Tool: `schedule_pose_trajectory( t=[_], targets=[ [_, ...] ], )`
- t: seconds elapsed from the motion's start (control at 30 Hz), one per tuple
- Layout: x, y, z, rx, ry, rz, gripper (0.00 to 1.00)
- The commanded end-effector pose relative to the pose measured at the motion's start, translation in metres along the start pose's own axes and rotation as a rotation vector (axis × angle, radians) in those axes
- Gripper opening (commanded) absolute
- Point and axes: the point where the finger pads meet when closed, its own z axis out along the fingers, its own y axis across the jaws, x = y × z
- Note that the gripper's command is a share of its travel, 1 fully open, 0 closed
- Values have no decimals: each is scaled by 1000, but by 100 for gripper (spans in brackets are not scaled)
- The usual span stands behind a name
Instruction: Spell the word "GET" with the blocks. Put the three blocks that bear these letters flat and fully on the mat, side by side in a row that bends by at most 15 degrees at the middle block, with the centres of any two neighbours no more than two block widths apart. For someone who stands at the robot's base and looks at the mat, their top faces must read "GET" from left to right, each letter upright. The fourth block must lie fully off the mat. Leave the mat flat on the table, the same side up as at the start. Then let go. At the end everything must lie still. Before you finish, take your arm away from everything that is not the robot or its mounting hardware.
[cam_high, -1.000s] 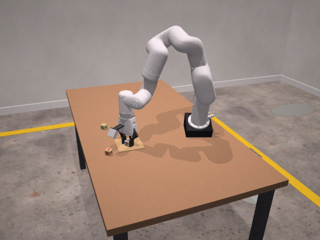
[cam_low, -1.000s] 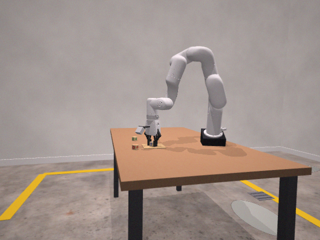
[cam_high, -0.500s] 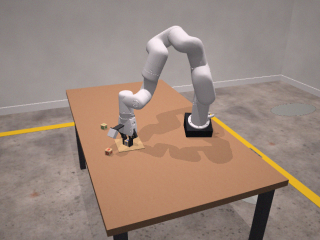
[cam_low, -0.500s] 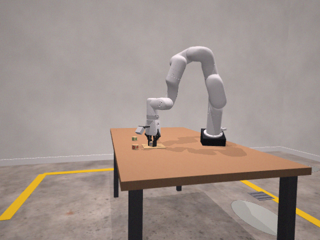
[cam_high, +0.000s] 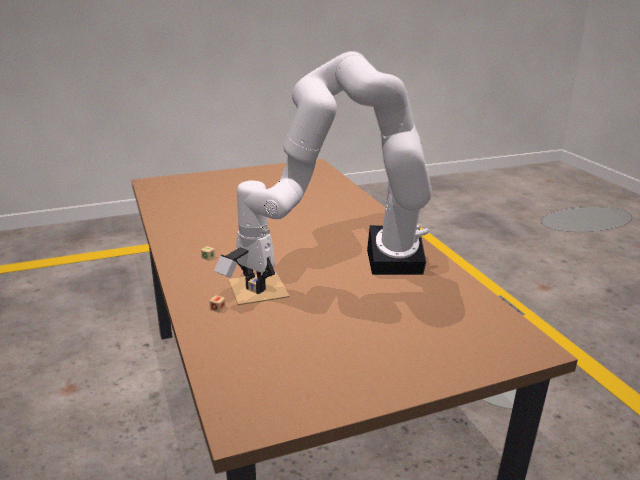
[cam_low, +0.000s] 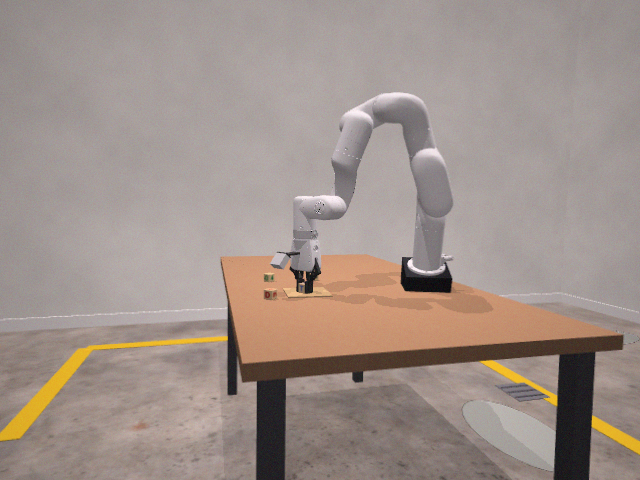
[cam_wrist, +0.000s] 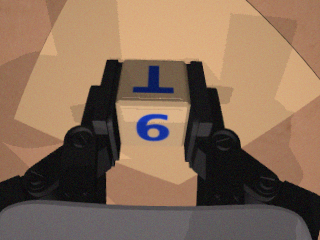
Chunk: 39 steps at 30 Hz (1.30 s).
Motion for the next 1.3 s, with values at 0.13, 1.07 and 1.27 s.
schedule_pose_trajectory(
  t=[0.13,1.07,1.27],
  targets=[
    [1,1,-1,-3,2,0,27],
    [1,1,-74,-3,2,0,27],
    [1,1,-98,-3,2,0,27]
  ],
)
